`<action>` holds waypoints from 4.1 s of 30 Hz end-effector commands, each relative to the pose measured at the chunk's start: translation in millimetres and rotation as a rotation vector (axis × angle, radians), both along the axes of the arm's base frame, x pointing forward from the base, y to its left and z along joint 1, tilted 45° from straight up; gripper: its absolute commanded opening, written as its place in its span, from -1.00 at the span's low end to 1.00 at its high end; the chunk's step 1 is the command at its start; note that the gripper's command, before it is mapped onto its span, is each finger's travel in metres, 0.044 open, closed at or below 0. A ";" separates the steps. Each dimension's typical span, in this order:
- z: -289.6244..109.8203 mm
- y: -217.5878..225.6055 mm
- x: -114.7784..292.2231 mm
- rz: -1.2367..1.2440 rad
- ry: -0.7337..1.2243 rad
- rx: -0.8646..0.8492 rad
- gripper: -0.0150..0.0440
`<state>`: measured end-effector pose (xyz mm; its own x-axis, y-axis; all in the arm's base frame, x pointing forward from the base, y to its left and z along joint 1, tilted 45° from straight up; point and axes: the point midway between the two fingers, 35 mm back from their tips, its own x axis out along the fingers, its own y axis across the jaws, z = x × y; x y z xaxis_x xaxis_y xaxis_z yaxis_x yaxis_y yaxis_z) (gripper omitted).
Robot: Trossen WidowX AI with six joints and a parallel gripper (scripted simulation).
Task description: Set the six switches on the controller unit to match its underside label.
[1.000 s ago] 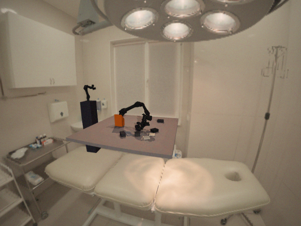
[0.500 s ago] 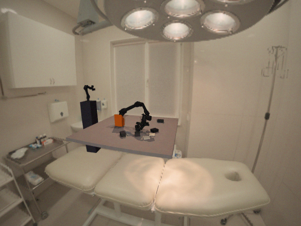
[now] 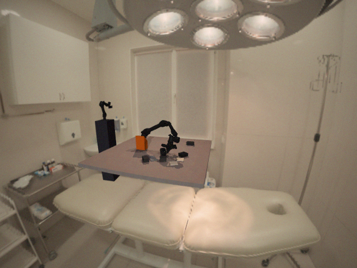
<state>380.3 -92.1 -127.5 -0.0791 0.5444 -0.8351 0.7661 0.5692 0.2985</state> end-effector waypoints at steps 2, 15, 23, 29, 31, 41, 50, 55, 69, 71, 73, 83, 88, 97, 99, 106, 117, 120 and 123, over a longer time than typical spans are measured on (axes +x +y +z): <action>56.2 -8.5 26.0 -0.002 -0.014 -0.009 -0.49; 48.2 -17.4 -0.9 -0.114 -0.032 0.056 -0.49; 37.2 -18.2 -58.0 -0.312 -0.075 0.171 -0.49; 36.8 -5.6 -103.8 -0.459 -0.115 0.256 -0.49; 38.3 1.1 -118.9 -0.507 -0.130 0.284 -0.49; 43.0 15.6 -144.7 -0.591 -0.158 0.333 -0.49; 33.8 23.0 -142.2 -0.592 -0.158 0.331 -0.49; 27.8 28.3 -140.7 -0.592 -0.157 0.331 -0.49; 12.4 43.8 -137.7 -0.592 -0.158 0.333 -0.49; 10.3 46.1 -137.4 -0.592 -0.158 0.333 -0.49; 8.4 48.5 -137.2 -0.592 -0.158 0.334 -0.49; 5.4 52.5 -135.9 -0.591 -0.158 0.335 -0.49; 6.0 52.7 -134.1 -0.591 -0.158 0.335 -0.49; 7.2 53.2 -130.8 -0.591 -0.158 0.335 -0.49; 7.4 53.3 -130.1 -0.591 -0.158 0.335 -0.49; 8.3 53.7 -127.5 -0.591 -0.158 0.336 -0.49; 9.7 54.4 -123.6 -0.591 -0.158 0.336 -0.49; 9.9 54.4 -123.4 -0.591 -0.158 0.336 -0.49; 10.6 54.8 -121.9 -0.591 -0.158 0.336 -0.49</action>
<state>253.7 -36.4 -118.5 0.4130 0.6908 -0.5935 0.8567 -0.0736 0.5105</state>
